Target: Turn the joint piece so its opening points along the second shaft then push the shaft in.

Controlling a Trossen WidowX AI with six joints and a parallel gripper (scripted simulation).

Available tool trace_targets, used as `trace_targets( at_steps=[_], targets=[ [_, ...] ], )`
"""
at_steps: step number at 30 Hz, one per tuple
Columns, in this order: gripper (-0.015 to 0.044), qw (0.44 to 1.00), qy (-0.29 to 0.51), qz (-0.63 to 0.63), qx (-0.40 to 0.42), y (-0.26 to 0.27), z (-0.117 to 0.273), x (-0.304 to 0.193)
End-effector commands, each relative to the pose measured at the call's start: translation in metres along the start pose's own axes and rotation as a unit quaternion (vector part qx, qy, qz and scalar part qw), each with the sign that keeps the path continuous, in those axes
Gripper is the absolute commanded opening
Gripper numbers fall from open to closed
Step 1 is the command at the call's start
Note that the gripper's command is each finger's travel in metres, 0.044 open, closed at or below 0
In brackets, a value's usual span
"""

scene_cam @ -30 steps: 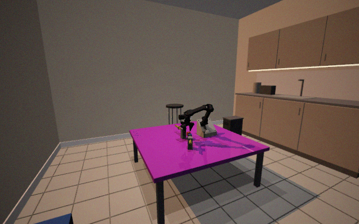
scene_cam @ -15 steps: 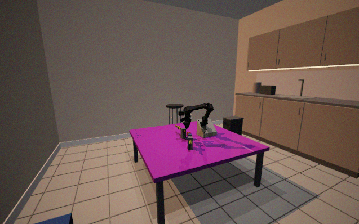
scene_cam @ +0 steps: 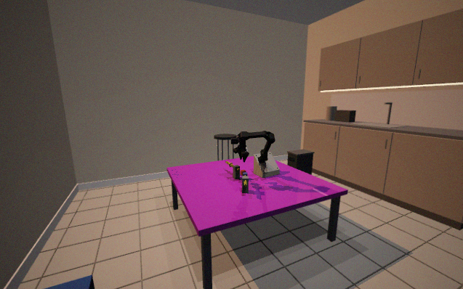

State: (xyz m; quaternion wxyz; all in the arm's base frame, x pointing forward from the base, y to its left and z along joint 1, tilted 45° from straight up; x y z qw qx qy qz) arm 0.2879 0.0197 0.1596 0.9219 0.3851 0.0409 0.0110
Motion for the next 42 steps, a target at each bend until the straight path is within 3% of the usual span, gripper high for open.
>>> trace_targets(
  at_steps=[1, 11, 28, 42],
  targets=[
    [0.044, 0.998, 0.0, 0.058, -0.003, 0.0, 0.011, -0.002],
    [0.044, 0.997, 0.0, 0.077, -0.001, 0.001, 0.014, -0.003],
    [0.0, 0.983, -0.006, -0.185, -0.01, -0.097, -0.003, 0.027],
    [0.0, 0.912, -0.009, -0.411, -0.011, -0.188, -0.027, 0.028]
  ],
)
Point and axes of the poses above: the point midway between the two fingers, 35 mm back from their tips, its own z axis back along the fingers, its own y axis across the jaws, x = y × z, the point moved 3 cm from there along z, back along the fingers, and after that the axes turned 7 degrees about z, right-handed, at the moved point
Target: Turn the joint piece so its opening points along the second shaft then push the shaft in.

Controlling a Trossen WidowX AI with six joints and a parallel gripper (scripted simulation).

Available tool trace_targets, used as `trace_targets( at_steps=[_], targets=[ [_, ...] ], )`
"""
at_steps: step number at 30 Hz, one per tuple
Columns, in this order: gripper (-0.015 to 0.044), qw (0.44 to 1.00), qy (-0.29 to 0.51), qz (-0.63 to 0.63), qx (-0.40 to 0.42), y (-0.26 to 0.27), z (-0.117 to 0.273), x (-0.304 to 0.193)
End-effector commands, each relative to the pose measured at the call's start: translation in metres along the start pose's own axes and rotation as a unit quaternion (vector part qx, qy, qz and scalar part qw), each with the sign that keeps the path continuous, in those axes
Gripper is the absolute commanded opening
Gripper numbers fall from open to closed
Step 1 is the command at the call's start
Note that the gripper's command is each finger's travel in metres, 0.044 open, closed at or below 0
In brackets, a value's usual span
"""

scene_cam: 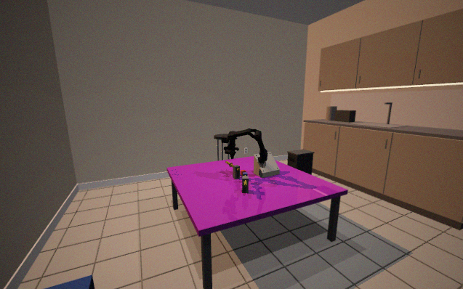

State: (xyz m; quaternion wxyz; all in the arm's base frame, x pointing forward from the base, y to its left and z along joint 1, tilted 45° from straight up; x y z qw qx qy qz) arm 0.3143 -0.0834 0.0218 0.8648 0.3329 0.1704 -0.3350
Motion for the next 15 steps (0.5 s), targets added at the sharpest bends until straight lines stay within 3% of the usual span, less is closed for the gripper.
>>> trace_targets(
  at_steps=[1, 15],
  targets=[
    [0.0, 0.998, 0.002, -0.06, -0.002, -0.019, -0.009, 0.014],
    [0.0, 0.957, 0.005, -0.291, -0.002, -0.096, -0.047, 0.055]
  ],
)
Point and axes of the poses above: the point midway between the two fingers, 35 mm back from their tips, its own z axis back along the fingers, its own y axis across the jaws, x = y × z, the point moved 3 cm from there along z, back along the fingers, and after that the axes turned 7 degrees about z, right-handed, at the moved point
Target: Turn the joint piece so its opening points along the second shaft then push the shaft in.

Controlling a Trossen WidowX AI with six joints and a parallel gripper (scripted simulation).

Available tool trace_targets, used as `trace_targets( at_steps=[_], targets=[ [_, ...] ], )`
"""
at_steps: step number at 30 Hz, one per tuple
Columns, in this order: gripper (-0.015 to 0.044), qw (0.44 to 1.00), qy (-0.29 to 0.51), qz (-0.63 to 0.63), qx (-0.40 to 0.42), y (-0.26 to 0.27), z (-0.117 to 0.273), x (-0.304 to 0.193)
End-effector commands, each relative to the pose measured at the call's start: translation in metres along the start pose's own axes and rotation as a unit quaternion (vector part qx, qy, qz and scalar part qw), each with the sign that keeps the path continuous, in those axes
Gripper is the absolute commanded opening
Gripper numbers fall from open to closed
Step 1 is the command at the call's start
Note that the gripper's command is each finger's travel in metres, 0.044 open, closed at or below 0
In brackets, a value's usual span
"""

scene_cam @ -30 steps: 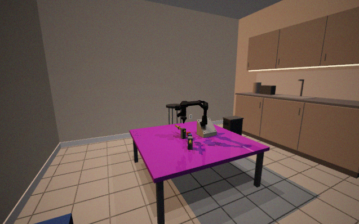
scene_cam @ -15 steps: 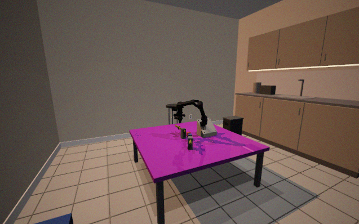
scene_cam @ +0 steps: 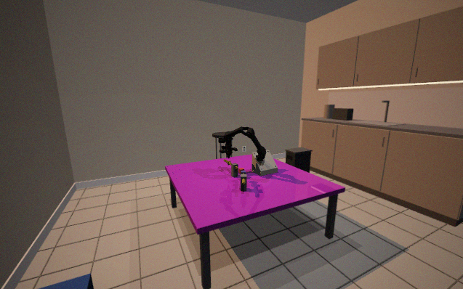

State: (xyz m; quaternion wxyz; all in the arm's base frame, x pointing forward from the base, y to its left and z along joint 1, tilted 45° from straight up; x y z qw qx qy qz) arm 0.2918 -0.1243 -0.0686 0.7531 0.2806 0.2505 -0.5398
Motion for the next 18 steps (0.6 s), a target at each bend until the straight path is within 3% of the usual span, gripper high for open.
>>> trace_targets(
  at_steps=[1, 18],
  targets=[
    [0.0, 0.998, 0.003, -0.056, -0.002, -0.014, -0.011, 0.016],
    [0.0, 0.998, 0.003, -0.067, -0.002, -0.016, -0.03, 0.02]
  ],
)
Point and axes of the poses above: the point midway between the two fingers, 35 mm back from their tips, its own z axis back along the fingers, its own y axis across the jaws, x = y × z, the point moved 3 cm from there along z, back along the fingers, and after that the axes turned 7 degrees about z, right-handed, at the moved point
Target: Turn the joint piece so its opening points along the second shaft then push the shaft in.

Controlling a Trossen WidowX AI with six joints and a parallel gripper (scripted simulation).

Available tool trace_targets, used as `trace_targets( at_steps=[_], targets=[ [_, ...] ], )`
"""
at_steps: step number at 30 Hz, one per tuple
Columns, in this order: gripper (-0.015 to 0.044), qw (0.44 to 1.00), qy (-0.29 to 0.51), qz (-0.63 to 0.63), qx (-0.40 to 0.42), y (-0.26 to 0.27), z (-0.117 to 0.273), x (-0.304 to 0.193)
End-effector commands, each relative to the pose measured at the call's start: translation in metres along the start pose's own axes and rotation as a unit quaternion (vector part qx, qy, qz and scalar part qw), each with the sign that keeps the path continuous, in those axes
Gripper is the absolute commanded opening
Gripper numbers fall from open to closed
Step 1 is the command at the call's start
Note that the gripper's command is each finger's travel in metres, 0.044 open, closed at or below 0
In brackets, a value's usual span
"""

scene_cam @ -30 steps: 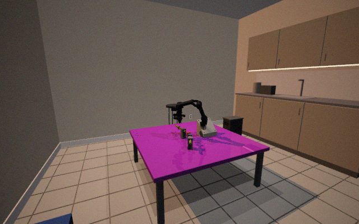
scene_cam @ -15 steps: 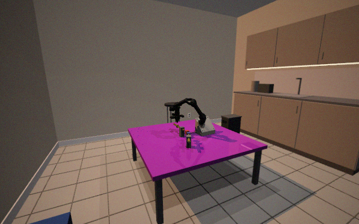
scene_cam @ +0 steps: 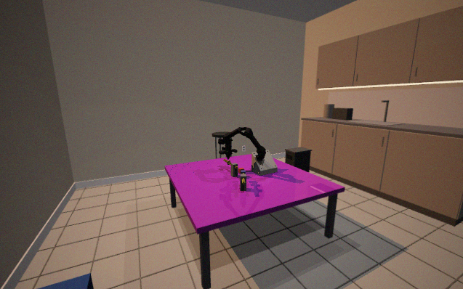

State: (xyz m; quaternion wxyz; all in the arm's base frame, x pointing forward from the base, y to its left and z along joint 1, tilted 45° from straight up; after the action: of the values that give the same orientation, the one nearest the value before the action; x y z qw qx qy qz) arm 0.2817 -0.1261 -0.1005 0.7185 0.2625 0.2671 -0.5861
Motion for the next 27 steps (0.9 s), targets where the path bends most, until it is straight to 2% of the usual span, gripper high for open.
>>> trace_targets(
  at_steps=[1, 17, 25, 27],
  targets=[
    [0.0, 1.0, 0.005, -0.004, -0.001, -0.001, -0.009, 0.0],
    [0.0, 1.0, 0.002, -0.002, -0.002, -0.001, -0.024, -0.001],
    [0.0, 1.0, 0.0, -0.005, 0.0, -0.002, -0.024, -0.001],
    [0.0, 1.0, 0.001, -0.005, 0.0, -0.002, -0.012, 0.001]
  ],
)
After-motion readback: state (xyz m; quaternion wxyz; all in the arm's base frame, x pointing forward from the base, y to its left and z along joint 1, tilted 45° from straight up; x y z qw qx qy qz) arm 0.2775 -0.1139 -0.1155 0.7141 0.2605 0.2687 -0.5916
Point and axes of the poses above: the point midway between the two fingers, 35 mm back from their tips, its own z axis back along the fingers, its own y axis across the jaws, x = y × z, the point moved 3 cm from there along z, back along the fingers, and after that the axes turned 7 degrees about z, right-handed, at the moved point
